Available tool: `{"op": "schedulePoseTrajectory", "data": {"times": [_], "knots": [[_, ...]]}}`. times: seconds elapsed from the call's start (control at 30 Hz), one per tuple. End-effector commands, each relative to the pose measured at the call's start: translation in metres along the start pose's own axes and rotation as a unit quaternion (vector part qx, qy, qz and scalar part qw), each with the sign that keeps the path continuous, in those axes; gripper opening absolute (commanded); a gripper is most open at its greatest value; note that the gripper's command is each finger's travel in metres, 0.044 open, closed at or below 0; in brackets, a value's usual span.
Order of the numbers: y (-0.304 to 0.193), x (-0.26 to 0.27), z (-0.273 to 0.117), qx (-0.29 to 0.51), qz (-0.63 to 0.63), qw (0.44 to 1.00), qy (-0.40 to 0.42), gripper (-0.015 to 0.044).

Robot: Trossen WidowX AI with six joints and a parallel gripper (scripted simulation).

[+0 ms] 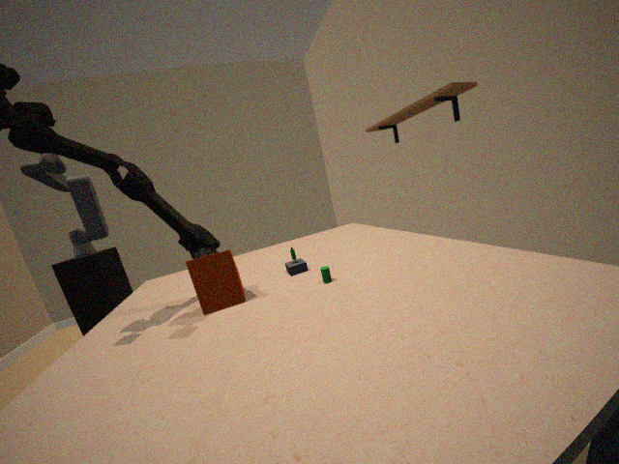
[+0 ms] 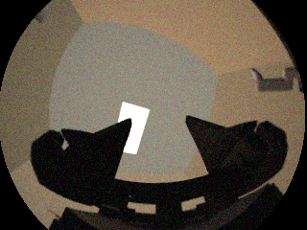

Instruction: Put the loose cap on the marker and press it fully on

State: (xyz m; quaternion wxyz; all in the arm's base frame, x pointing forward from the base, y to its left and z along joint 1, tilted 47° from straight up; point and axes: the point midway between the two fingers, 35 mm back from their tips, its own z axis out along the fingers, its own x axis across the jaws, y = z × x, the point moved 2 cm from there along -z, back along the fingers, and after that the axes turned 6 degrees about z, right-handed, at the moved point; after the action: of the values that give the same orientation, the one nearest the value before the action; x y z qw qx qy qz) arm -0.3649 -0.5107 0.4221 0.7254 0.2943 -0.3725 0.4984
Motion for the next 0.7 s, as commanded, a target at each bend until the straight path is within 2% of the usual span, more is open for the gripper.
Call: {"op": "schedulePoseTrajectory", "data": {"times": [0.0,0.17,0.4,0.67], "knots": [[-0.002,-0.002,0.0,0.001,-0.001,1.0,-0.002,0.0374],[-0.059,-0.043,0.007,0.047,-0.035,0.996,-0.063,0.0243],[-0.153,-0.096,0.001,0.137,-0.09,0.976,-0.14,0.0236],[-0.276,-0.146,-0.033,0.278,-0.16,0.926,-0.201,0.0236]]}}
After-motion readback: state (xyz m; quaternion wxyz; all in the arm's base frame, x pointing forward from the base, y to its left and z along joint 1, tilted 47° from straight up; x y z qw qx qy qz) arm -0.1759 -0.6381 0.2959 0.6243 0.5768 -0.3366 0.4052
